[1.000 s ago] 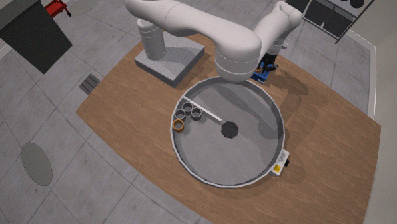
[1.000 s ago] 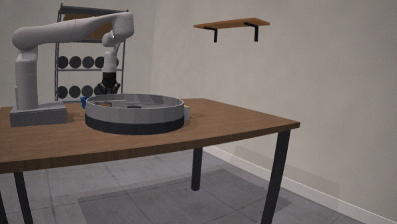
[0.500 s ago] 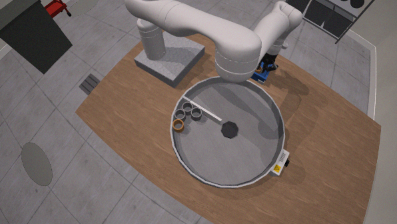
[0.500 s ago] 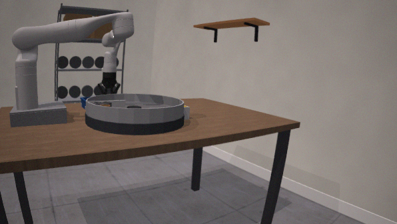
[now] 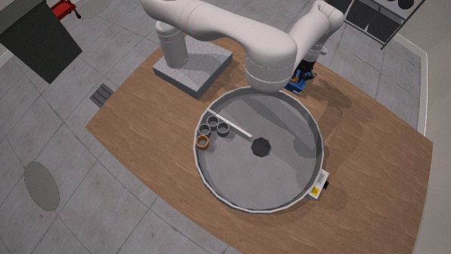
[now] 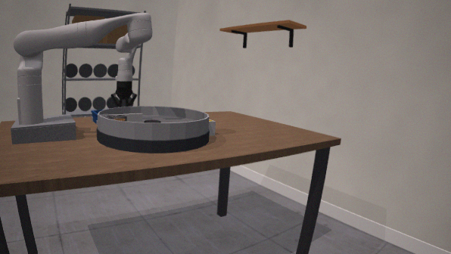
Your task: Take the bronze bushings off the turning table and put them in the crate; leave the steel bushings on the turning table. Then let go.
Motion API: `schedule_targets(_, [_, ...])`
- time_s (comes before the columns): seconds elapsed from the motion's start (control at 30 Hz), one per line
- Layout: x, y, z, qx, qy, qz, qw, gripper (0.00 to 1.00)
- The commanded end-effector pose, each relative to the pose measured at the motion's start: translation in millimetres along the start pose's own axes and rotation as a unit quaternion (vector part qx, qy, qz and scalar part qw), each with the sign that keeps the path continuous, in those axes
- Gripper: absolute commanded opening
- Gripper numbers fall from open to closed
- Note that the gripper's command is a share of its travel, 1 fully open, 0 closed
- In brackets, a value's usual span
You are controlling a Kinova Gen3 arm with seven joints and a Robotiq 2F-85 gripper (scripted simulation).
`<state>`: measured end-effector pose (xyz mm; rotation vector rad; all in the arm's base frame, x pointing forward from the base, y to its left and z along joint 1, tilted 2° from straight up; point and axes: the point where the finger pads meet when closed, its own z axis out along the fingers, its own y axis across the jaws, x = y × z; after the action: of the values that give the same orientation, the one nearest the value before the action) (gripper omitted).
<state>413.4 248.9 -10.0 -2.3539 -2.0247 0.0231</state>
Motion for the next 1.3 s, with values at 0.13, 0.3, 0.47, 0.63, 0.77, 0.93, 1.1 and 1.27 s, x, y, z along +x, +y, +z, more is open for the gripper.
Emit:
schedule_targets(0.13, [0, 1, -2.3, -0.001, 0.000, 0.000, 1.000, 0.19])
schedule_targets(0.3, [1, 0, -6.8, -0.001, 0.001, 0.001, 1.000, 0.19])
schedule_targets(0.47, [1, 0, -6.8, -0.001, 0.001, 0.001, 1.000, 0.19])
schedule_targets(0.63, [1, 0, -6.8, -0.001, 0.001, 0.001, 1.000, 0.19])
schedule_targets(0.77, [1, 1, -8.4, -0.003, 0.001, 0.001, 1.000, 0.19])
schedule_targets(0.93, [1, 1, -10.7, -0.003, 0.001, 0.002, 1.000, 0.19])
schedule_targets(1.1, [1, 1, -10.7, -0.003, 0.001, 0.002, 1.000, 0.19])
schedule_targets(1.27, [1, 1, -20.4, -0.003, 0.001, 0.001, 1.000, 0.19])
